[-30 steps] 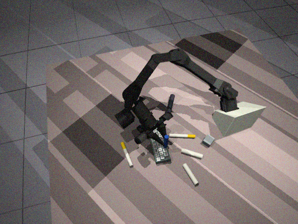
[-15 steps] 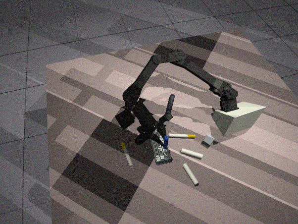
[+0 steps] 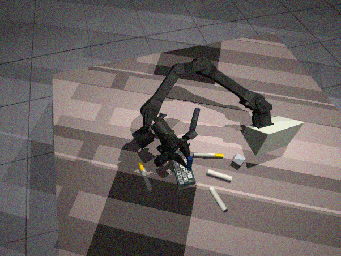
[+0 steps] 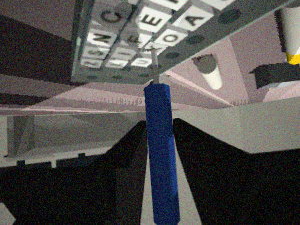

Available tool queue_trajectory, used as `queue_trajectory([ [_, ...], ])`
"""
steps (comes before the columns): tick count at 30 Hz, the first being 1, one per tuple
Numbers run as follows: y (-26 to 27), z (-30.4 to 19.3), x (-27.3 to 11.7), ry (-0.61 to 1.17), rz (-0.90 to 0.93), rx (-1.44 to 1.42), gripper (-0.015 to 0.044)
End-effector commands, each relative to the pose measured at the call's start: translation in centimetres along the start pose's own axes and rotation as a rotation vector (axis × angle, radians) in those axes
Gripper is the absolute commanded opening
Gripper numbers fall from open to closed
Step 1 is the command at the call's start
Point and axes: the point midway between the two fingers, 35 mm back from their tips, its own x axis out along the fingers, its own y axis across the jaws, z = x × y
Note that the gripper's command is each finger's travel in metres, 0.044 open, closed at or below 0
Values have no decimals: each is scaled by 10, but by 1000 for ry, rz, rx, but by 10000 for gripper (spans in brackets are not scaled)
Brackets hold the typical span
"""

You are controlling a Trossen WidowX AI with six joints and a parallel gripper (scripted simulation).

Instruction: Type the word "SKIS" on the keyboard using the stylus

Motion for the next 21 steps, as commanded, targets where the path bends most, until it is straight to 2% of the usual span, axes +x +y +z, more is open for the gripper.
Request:
queue_trajectory([
  [1,0,2,1,-5,-1,-6,81],
  [10,0,-1,-1,-5,-1,-6,81],
  [17,-2,-32,-17,-3,-1,-7,81],
  [21,-2,-33,-18,-3,-1,-7,81],
])
